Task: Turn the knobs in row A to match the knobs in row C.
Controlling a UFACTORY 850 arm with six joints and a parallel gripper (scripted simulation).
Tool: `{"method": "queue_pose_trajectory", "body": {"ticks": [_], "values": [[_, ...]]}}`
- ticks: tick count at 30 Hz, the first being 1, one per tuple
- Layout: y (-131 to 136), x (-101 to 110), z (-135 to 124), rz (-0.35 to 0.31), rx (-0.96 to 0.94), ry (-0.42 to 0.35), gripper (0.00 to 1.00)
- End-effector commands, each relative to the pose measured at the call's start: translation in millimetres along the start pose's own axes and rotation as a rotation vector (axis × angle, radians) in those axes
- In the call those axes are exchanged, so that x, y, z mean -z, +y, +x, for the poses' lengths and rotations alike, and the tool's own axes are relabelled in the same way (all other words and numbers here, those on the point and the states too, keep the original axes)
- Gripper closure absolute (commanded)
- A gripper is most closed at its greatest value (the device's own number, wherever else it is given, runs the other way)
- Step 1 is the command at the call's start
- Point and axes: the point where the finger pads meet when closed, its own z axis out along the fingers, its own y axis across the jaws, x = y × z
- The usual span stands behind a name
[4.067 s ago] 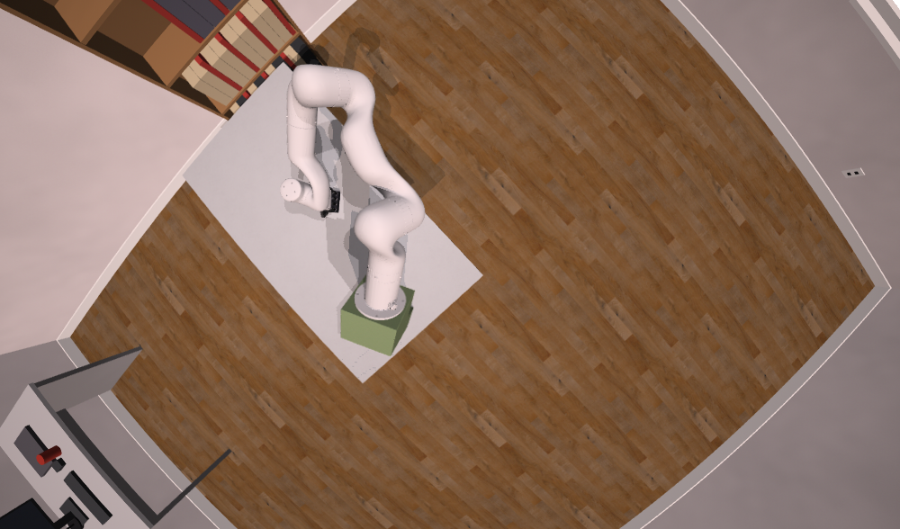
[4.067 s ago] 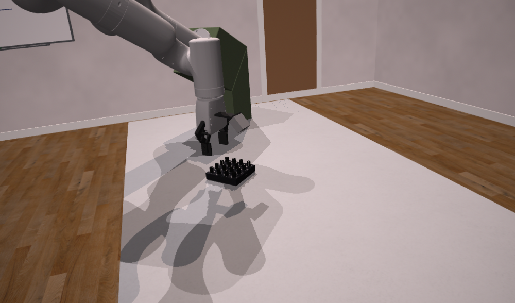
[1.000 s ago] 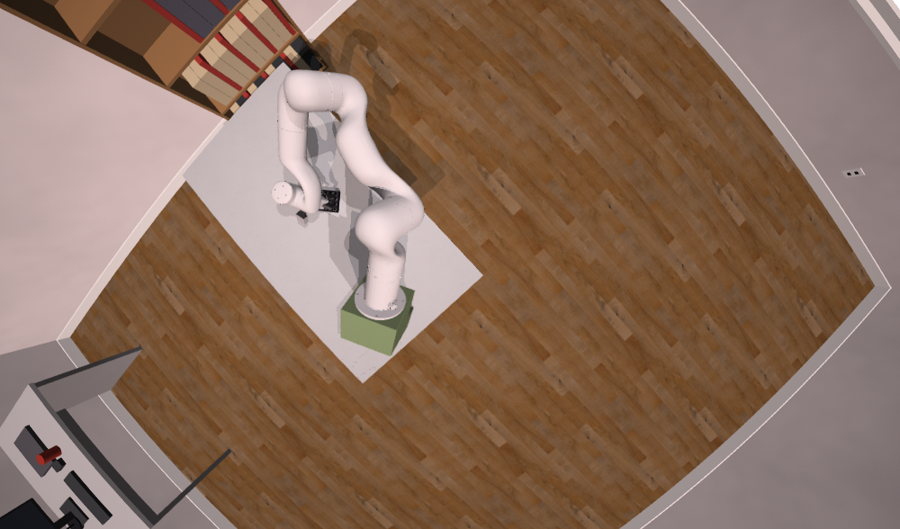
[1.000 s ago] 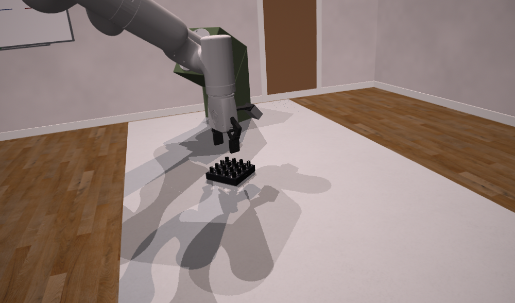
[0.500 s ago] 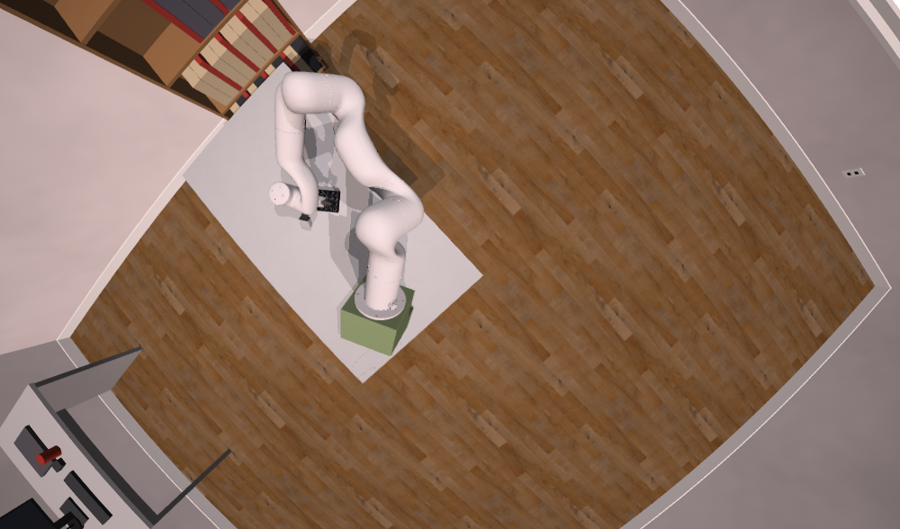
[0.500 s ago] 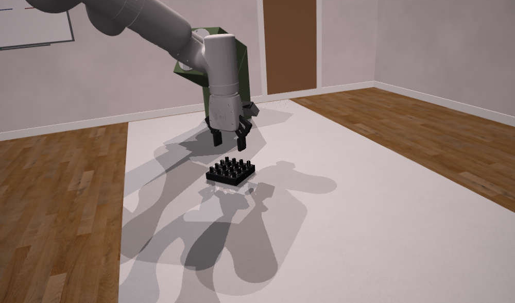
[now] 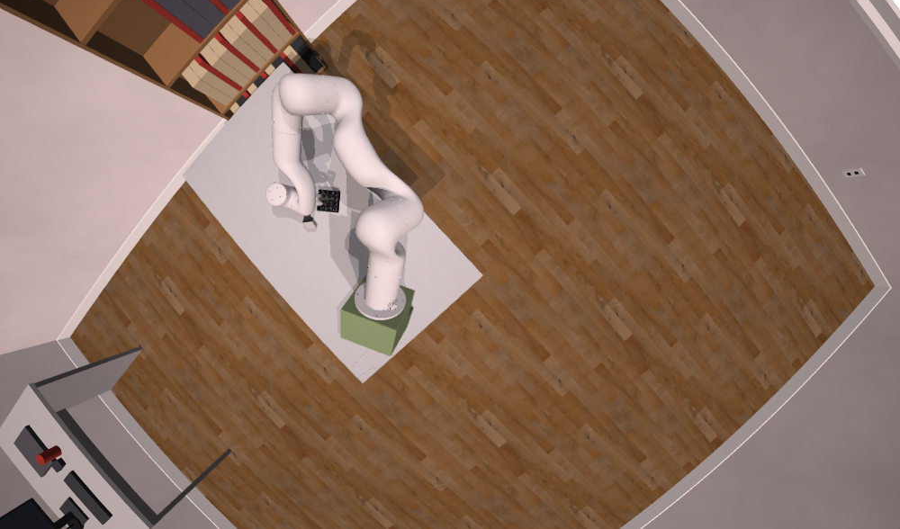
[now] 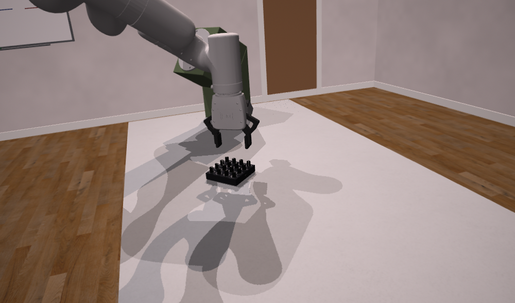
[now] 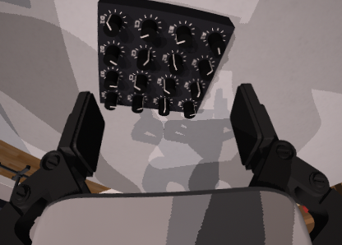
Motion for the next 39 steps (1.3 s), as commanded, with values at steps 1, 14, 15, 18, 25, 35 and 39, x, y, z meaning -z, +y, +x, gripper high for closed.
{"method": "queue_pose_trajectory", "body": {"ticks": [1, 14, 15, 18, 25, 35, 39], "values": [[5.1, 1.4, 0.5, 0.007, 0.156, 0.008, 0.0], [14.1, 3.5, 2.2, 0.006, 0.442, 0.009, 0.0], [14.8, 3.6, 2.3, 0.005, 0.464, 0.009, 0.0], [16.9, 4.1, 2.8, 0.005, 0.533, 0.01, 0.0], [21.6, 5.3, 3.8, 0.004, 0.682, 0.01, 0.0], [28.7, 7.1, 5.4, 0.003, 0.91, 0.011, 0.0], [31.0, 7.7, 5.9, 0.002, 0.982, 0.011, 0.0]]}}
